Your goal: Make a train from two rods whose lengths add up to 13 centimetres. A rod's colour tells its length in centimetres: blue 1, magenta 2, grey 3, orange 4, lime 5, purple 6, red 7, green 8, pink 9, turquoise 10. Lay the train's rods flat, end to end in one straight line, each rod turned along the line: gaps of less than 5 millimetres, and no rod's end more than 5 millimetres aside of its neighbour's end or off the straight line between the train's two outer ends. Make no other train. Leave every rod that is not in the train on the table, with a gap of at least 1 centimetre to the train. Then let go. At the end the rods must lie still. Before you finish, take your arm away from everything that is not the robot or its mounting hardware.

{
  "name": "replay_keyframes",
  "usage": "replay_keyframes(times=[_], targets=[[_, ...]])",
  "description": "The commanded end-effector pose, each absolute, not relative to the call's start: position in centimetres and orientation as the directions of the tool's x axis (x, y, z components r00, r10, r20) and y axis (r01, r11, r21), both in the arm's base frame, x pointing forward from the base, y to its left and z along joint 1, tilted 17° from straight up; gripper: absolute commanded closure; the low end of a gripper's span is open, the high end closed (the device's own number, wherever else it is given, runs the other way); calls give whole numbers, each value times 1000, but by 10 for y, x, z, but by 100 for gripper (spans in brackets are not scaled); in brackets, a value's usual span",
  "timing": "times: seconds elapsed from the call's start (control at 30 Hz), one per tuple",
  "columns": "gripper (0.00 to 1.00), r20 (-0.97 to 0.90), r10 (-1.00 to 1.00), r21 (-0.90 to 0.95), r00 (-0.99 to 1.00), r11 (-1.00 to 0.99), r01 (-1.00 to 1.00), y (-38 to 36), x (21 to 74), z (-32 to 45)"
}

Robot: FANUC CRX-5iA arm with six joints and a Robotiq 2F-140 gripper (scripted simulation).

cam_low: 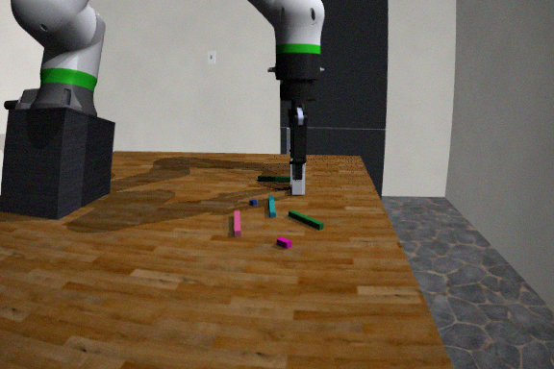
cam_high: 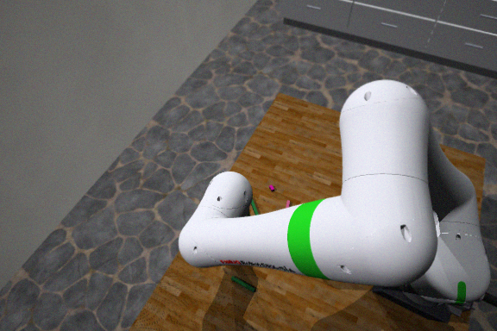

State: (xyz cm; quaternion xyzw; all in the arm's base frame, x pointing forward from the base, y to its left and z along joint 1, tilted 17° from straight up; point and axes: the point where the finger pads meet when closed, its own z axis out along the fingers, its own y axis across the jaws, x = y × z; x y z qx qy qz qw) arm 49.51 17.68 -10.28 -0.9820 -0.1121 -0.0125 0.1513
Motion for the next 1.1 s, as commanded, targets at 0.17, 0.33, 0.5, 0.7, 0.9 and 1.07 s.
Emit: replay_keyframes(times=[0.17,0.33,0.5,0.7,0.9,1.07], targets=[[68,59,216,-294,975,-929,224,177,495,-103],[66,59,216,-294,975,-929,224,177,495,-103],[63,59,216,-294,975,-929,224,177,495,-103],[59,59,216,-294,975,-929,224,177,495,-103],[59,59,216,-294,975,-929,224,177,495,-103],[59,59,216,-294,975,-929,224,176,495,-102]])
